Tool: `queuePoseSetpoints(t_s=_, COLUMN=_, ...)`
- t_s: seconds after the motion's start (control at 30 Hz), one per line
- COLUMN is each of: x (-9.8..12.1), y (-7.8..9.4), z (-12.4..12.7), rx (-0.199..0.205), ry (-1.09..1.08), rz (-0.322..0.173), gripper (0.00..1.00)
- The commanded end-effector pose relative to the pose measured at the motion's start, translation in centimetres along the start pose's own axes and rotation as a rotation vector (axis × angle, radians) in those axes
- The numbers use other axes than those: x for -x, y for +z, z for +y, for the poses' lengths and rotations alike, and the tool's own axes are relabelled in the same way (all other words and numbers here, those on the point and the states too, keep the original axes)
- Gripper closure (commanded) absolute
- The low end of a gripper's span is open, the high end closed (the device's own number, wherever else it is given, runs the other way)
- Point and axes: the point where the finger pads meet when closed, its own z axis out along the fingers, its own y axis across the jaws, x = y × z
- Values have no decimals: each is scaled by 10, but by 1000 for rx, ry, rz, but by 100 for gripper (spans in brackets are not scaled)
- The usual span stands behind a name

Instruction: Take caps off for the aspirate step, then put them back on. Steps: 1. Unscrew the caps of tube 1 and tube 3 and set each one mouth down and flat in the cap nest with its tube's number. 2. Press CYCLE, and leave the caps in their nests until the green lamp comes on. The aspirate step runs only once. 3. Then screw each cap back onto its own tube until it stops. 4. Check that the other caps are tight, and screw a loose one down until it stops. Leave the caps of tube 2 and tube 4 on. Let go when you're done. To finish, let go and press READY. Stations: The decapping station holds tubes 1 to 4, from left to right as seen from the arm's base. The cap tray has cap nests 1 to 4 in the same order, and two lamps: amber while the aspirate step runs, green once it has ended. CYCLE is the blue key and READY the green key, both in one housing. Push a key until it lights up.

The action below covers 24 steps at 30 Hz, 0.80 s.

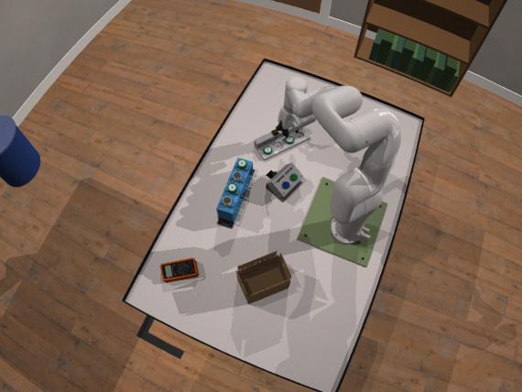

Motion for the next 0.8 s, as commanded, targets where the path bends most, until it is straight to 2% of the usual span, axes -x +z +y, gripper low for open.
queuePoseSetpoints(t_s=0.0, x=1, y=-29, z=0, rx=-1, ry=0, rz=-2, gripper=54)
queuePoseSetpoints(t_s=0.1, x=1, y=-44, z=0, rx=-1, ry=0, rz=-2, gripper=54)
queuePoseSetpoints(t_s=0.17, x=1, y=-44, z=0, rx=-1, ry=0, rz=-2, gripper=54)
queuePoseSetpoints(t_s=0.5, x=1, y=-92, z=0, rx=-1, ry=0, rz=-3, gripper=54)
queuePoseSetpoints(t_s=0.77, x=1, y=-92, z=0, rx=-1, ry=0, rz=-3, gripper=54)
